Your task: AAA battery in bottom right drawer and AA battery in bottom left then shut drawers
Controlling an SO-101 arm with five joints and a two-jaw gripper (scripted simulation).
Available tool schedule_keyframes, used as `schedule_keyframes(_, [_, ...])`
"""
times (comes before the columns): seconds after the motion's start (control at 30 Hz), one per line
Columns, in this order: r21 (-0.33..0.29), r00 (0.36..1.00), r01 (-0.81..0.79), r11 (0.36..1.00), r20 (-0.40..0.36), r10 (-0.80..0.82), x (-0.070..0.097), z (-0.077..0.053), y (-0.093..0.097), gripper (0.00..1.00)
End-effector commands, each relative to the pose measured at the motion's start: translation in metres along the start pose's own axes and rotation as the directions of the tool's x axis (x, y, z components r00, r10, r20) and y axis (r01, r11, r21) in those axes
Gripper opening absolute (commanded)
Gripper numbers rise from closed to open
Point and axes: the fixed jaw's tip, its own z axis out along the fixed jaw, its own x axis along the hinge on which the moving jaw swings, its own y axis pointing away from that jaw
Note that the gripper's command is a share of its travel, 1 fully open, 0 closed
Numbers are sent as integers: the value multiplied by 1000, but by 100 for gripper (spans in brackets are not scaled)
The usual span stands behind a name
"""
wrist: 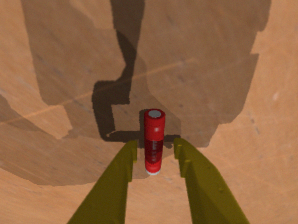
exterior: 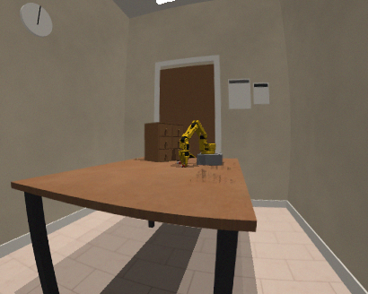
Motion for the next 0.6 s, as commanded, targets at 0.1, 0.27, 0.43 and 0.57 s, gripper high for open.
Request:
schedule_keyframes(0.1, [2, 1000, 9, 1000, -7, -9, 2, 1, 0, 10])
schedule_keyframes(0.27, [2, 1000, 9, 1000, -7, -9, 2, 1, 0, 7])
schedule_keyframes(0.43, [2, 1000, 9, 1000, -7, -9, 2, 1, 0, 6])
schedule_keyframes(0.57, [2, 1000, 9, 1000, -7, -9, 2, 1, 0, 5])
